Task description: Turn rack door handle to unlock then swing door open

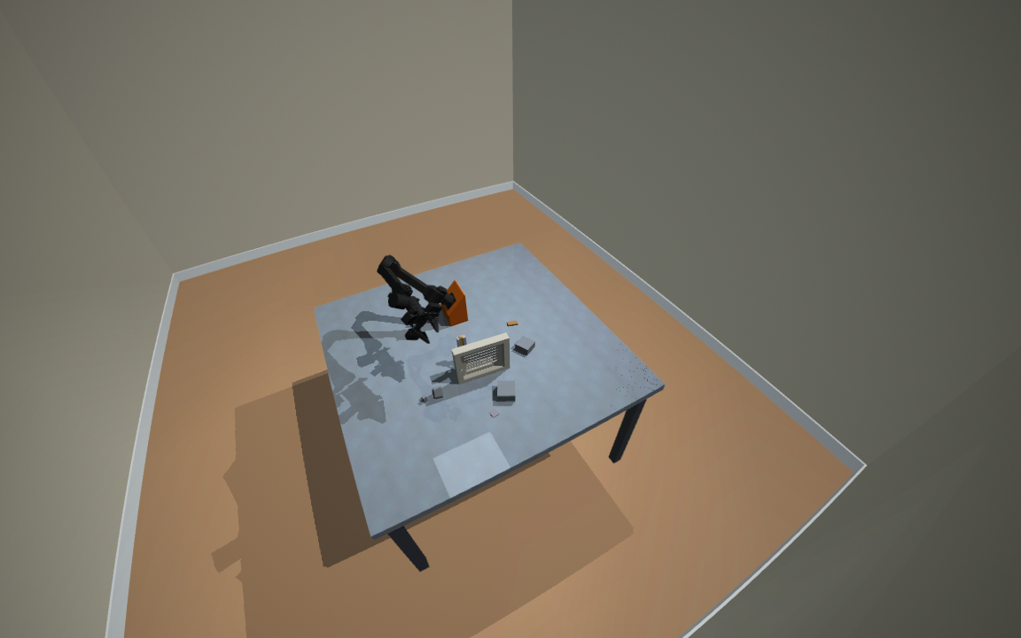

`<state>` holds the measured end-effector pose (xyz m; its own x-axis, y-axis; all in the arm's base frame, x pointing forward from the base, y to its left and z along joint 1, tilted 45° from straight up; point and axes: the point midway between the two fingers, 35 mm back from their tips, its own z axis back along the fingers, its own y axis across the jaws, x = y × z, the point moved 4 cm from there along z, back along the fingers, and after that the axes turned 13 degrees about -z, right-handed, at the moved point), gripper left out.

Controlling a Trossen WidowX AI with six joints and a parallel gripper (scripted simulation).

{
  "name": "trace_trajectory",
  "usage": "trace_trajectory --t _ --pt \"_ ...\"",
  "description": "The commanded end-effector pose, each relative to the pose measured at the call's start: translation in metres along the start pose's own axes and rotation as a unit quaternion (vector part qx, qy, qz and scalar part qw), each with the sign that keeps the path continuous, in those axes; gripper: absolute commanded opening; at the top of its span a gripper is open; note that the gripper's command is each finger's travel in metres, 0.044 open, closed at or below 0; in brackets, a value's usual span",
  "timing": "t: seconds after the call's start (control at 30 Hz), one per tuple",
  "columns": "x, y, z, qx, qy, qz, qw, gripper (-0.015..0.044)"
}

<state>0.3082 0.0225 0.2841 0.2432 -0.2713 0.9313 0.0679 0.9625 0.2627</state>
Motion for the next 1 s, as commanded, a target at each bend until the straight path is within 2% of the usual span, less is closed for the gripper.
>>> trace_trajectory --t 0.0,0.43,0.97 --pt "-0.012 0.004 -0.012 -0.024 0.048 0.000 0.999 0.0297" --pt "-0.056 0.013 -0.037 -0.123 0.204 0.008 0.971 0.0297" --pt "-0.101 0.023 -0.045 -0.258 0.344 0.073 0.900 0.0297"
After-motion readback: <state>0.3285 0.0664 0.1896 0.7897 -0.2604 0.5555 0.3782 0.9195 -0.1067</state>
